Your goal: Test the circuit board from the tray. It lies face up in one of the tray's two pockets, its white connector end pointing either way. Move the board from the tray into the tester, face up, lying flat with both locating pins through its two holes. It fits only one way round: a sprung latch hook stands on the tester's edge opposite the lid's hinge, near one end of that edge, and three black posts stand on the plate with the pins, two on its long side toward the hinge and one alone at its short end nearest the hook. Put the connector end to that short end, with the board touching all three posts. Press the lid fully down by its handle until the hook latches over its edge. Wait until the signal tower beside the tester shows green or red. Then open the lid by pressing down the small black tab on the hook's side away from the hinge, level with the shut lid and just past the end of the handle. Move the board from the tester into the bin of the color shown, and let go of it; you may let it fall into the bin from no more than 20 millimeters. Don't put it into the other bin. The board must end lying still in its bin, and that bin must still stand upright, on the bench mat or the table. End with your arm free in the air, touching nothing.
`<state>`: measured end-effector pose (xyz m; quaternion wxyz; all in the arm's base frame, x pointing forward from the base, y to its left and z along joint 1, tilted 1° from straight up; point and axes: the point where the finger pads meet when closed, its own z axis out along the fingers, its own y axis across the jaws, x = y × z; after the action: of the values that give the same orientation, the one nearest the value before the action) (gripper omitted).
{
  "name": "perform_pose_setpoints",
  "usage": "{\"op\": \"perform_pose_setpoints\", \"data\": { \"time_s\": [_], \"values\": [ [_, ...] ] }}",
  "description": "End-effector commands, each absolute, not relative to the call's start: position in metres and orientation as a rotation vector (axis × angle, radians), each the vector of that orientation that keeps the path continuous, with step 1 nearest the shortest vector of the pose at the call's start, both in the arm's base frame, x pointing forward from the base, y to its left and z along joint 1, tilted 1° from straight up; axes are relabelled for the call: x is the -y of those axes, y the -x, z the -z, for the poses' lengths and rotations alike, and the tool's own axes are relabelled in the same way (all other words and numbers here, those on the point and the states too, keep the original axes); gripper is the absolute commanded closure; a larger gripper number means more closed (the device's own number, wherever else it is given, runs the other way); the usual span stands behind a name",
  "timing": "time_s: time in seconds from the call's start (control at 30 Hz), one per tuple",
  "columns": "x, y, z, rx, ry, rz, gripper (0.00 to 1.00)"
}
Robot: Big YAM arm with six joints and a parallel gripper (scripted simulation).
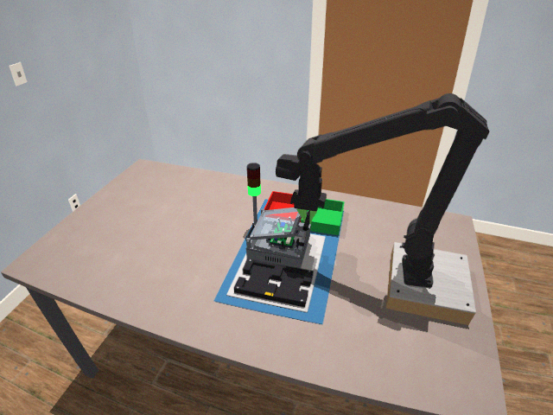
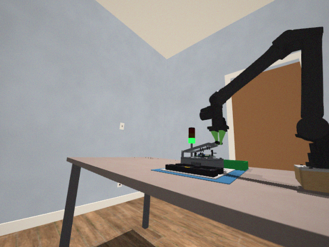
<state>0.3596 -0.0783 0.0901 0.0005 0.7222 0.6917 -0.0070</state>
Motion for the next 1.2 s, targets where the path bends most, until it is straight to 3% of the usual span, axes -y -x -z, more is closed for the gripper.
{"op": "perform_pose_setpoints", "data": {
  "time_s": [0.0,1.17],
  "values": [
    [0.077,-0.390,-0.143,-2.118,-2.209,-0.065,1.00],
    [0.078,-0.456,-0.209,-2.122,-2.213,-0.064,1.00]
  ]
}}
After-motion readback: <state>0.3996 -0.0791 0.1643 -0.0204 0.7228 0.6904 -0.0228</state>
